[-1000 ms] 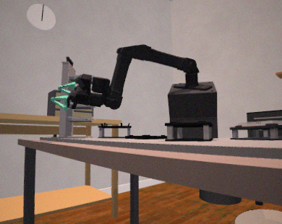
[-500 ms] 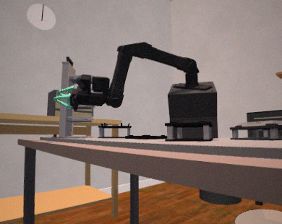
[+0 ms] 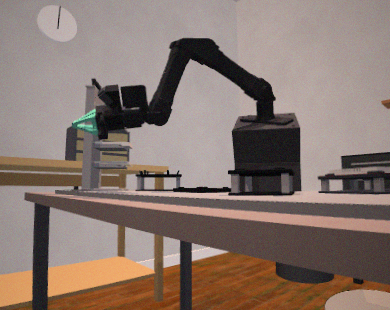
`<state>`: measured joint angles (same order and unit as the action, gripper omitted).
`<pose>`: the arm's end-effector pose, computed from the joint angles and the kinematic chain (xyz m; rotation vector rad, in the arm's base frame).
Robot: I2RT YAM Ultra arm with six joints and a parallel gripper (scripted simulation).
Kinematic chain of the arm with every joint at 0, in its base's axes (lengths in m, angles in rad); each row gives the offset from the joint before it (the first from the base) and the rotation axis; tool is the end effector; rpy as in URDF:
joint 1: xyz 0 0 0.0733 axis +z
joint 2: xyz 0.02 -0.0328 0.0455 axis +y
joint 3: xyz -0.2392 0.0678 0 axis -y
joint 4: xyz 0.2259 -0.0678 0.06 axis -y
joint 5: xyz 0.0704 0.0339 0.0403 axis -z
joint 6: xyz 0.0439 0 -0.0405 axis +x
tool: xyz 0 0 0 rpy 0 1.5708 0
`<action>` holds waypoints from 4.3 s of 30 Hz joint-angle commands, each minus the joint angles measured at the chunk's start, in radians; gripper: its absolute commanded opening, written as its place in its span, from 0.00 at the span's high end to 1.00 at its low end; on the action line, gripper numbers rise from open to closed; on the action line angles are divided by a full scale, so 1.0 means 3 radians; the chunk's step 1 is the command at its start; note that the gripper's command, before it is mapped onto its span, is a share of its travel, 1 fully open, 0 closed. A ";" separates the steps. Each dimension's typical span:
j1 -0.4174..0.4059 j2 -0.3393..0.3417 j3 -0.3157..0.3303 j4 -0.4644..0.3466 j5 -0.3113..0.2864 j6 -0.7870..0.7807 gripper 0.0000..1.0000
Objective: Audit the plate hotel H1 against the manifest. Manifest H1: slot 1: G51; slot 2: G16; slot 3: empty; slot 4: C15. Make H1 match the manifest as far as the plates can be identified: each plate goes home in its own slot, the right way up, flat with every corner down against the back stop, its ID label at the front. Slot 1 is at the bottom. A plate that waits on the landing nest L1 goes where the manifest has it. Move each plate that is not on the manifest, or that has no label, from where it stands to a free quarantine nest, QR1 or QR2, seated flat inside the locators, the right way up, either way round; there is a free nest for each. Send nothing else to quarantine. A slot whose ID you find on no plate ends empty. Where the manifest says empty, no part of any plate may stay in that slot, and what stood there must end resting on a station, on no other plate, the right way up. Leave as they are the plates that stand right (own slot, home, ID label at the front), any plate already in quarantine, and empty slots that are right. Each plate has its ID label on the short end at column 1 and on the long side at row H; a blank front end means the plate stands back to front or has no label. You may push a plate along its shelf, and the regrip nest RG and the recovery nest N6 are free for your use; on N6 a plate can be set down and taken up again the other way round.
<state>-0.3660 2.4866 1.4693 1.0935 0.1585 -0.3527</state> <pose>0.4582 -0.1819 0.1123 0.1413 1.5288 -0.6943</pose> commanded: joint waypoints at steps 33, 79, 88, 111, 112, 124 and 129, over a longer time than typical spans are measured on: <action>0.0135 -0.1480 -0.0655 -0.2562 -0.0683 0.0258 1.00; 0.0274 -0.2594 -0.1270 -0.4405 -0.1181 0.0423 1.00; 0.0291 -0.2747 -0.1351 -0.4682 -0.1258 0.0445 1.00; 0.0345 -0.3190 -0.1615 -0.5434 -0.1467 0.0509 1.00; 0.0342 -0.3197 -0.1608 -0.5493 -0.1486 0.0508 1.00; 0.0380 -0.3446 -0.1796 -0.5755 -0.1552 0.0548 1.00; 0.0395 -0.3555 -0.1869 -0.5912 -0.1594 0.0565 1.00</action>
<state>-0.2432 1.4384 0.8963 -0.6460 -0.3042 -0.1867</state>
